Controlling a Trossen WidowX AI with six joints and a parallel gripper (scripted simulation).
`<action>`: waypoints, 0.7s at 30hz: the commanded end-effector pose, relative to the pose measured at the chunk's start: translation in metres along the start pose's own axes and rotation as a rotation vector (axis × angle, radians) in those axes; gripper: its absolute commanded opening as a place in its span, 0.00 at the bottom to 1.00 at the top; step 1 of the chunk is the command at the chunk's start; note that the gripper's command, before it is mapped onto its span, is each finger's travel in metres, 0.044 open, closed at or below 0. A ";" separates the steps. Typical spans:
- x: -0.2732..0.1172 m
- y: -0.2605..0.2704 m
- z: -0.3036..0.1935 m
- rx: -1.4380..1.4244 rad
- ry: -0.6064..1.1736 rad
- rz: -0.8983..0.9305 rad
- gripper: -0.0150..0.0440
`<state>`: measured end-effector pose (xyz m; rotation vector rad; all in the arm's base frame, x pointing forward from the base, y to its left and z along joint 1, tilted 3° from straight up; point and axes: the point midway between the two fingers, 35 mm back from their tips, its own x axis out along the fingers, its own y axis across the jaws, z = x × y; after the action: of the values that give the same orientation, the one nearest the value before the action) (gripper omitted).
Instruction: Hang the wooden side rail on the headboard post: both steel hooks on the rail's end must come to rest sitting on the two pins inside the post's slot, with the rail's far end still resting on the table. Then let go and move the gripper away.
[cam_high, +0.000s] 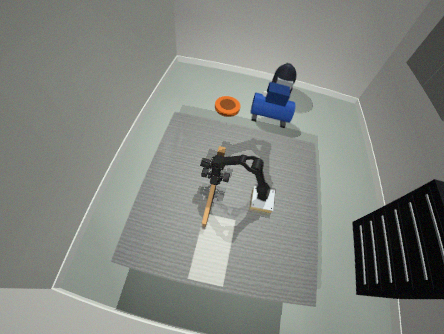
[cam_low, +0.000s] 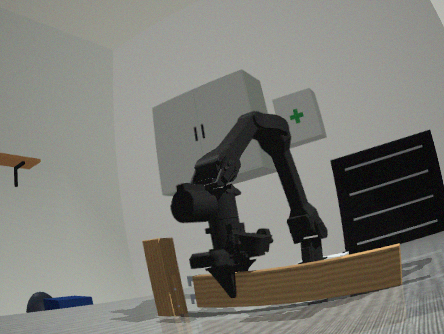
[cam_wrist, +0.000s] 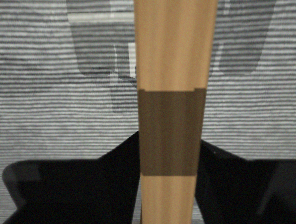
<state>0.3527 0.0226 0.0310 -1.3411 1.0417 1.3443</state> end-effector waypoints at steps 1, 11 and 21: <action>0.000 0.000 -0.001 -0.006 0.003 -0.003 0.25; -0.001 -0.001 -0.002 -0.006 0.003 -0.003 0.25; -0.002 -0.002 -0.004 -0.006 0.003 -0.003 0.25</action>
<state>0.3531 0.0201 0.0313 -1.3409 1.0430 1.3448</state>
